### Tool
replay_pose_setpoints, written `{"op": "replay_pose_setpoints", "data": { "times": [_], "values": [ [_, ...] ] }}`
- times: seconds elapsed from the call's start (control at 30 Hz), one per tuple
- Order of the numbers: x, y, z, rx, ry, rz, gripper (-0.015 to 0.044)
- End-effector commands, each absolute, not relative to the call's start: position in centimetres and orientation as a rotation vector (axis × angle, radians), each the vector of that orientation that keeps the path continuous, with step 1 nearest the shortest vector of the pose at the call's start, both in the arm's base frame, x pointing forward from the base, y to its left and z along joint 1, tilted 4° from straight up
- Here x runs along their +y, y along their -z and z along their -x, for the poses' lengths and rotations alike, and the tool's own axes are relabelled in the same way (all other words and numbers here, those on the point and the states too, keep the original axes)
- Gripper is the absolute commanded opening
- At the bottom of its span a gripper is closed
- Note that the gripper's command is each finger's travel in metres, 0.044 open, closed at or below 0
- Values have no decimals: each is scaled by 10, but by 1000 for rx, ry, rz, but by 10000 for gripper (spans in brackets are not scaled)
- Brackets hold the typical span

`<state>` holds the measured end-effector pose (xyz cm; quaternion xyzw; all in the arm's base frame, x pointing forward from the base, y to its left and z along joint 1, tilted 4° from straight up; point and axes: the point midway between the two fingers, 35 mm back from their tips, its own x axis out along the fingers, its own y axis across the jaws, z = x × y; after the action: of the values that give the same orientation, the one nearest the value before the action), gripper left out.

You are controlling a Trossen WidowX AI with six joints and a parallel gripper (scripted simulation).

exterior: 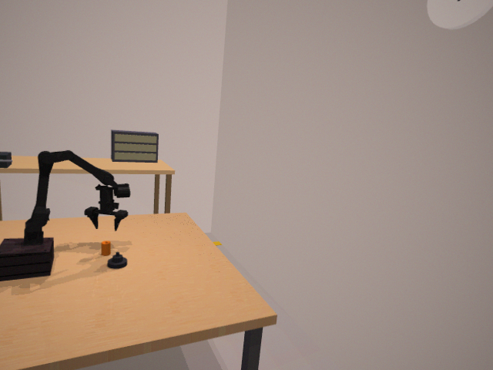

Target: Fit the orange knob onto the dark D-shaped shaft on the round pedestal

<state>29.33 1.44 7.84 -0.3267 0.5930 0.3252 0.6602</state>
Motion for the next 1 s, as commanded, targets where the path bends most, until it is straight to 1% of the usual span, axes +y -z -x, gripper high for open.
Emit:
{"op": "replay_pose_setpoints", "data": {
  "times": [0.0, 0.2, 0.37, 0.9, 0.97],
  "values": [
    [14, -79, -293, 1367, -685, 695, 440],
    [14, -79, -293, 1469, -271, 242, 440],
    [14, -78, -293, 1489, 39, -95, 440],
    [14, -78, -293, 1489, 51, -108, 440],
    [14, -67, -294, 1489, 51, -108, 440]
  ]
}}
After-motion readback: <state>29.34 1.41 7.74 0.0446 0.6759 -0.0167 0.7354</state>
